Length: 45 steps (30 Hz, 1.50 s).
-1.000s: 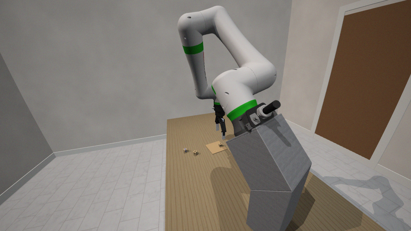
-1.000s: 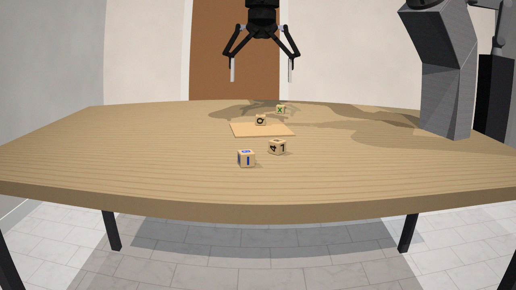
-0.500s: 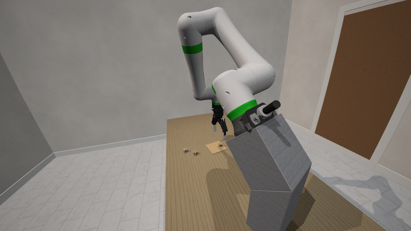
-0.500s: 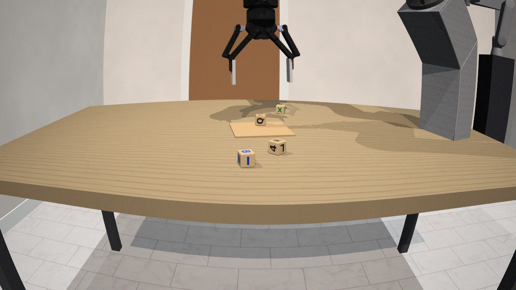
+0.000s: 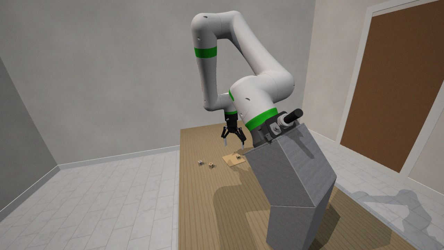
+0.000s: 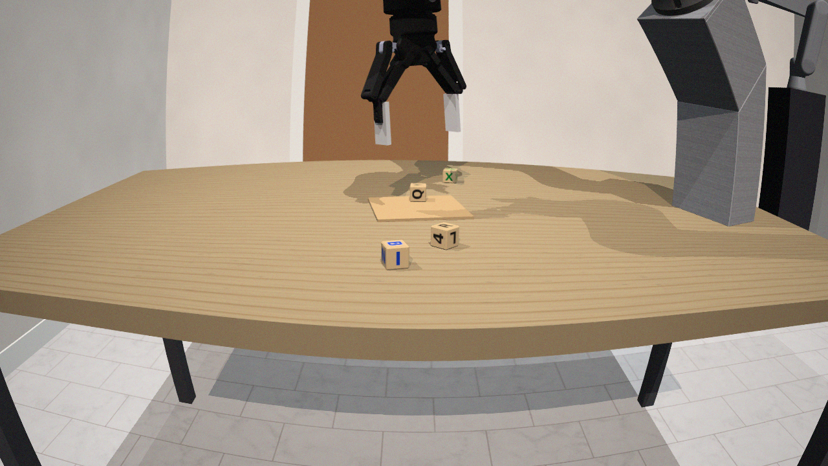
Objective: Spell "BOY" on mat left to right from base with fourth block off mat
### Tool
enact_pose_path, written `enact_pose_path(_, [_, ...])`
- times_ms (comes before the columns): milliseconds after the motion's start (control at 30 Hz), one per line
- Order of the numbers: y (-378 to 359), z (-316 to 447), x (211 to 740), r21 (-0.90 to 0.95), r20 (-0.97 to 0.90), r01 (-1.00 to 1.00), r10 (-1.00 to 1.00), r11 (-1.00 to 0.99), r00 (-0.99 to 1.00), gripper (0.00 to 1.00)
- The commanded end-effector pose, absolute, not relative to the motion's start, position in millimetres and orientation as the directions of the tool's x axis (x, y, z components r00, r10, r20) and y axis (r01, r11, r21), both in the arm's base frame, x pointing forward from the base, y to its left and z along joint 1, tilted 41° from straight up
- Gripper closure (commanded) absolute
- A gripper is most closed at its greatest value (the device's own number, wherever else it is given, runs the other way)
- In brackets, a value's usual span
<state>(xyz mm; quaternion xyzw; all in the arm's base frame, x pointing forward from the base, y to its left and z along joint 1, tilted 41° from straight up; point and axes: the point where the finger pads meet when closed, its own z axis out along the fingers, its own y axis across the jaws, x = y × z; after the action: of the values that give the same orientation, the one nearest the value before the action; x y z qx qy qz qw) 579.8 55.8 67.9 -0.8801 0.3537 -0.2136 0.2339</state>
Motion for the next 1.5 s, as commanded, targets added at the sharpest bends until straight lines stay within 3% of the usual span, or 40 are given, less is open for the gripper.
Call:
enact_pose_path(0, [63, 70, 580, -0.522, 0.286, -0.430, -0.627, -0.736, 0.725, 0.00])
enact_pose_path(400, [87, 78, 583, -0.350, 0.466, -0.116, -0.280, -0.930, 0.840, 0.00])
enact_pose_path(733, [109, 86, 586, -0.190, 0.548, 0.131, 0.005, -0.973, 0.837, 0.00])
enact_pose_path(767, [117, 89, 586, -0.129, 0.566, 0.219, 0.109, -0.967, 0.817, 0.00])
enact_pose_path(1300, [162, 104, 588, 0.161, 0.568, 0.574, 0.551, -0.803, 0.611, 0.00])
enact_pose_path(1467, [184, 112, 587, 0.286, 0.526, 0.693, 0.713, -0.661, 0.463, 0.00])
